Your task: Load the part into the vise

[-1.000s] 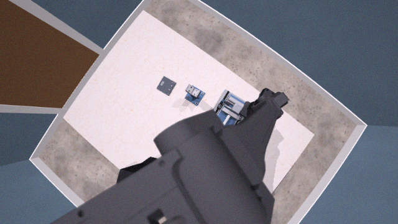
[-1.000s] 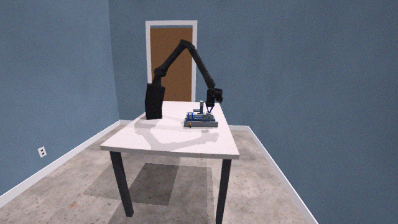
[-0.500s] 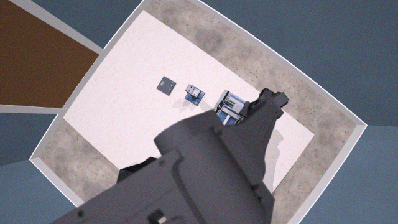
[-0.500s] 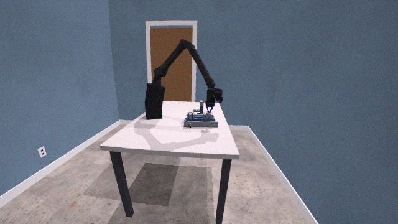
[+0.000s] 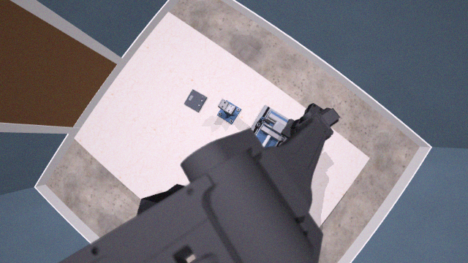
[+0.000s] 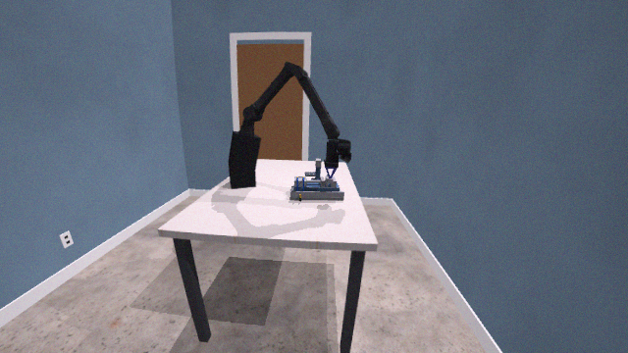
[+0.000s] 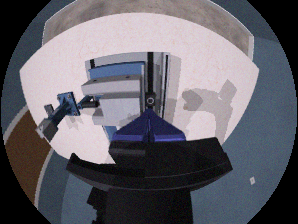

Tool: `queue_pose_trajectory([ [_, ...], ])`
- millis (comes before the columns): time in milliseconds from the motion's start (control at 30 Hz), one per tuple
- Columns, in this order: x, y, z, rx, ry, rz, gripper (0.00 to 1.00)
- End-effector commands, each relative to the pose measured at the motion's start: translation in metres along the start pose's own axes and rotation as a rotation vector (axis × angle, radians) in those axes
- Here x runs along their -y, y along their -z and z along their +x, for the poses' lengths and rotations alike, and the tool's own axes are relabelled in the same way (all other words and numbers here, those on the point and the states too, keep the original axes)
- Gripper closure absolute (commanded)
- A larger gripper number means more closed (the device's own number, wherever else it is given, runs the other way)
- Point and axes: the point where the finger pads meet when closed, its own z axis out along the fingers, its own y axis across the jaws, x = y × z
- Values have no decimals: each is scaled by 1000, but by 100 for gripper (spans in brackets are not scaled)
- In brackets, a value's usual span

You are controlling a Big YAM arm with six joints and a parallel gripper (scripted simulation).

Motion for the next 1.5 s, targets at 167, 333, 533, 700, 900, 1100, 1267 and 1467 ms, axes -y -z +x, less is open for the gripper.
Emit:
queue_pose_trajectory([
  [167, -5, -10, -1, -6, -6, -2, 100],
  [333, -6, -11, 1, -8, -6, -2, 100],
  [533, -7, -12, 5, -13, -7, -5, 100],
  [700, -7, -12, 6, -16, -8, -6, 100],
  [900, -6, -11, 1, -9, -6, -3, 100],
  [1100, -6, -11, 1, -9, -6, -3, 100],
  [1267, -6, -11, 1, -9, -6, -3, 100],
  [1467, -6, -11, 1, -9, -6, -3, 100],
])
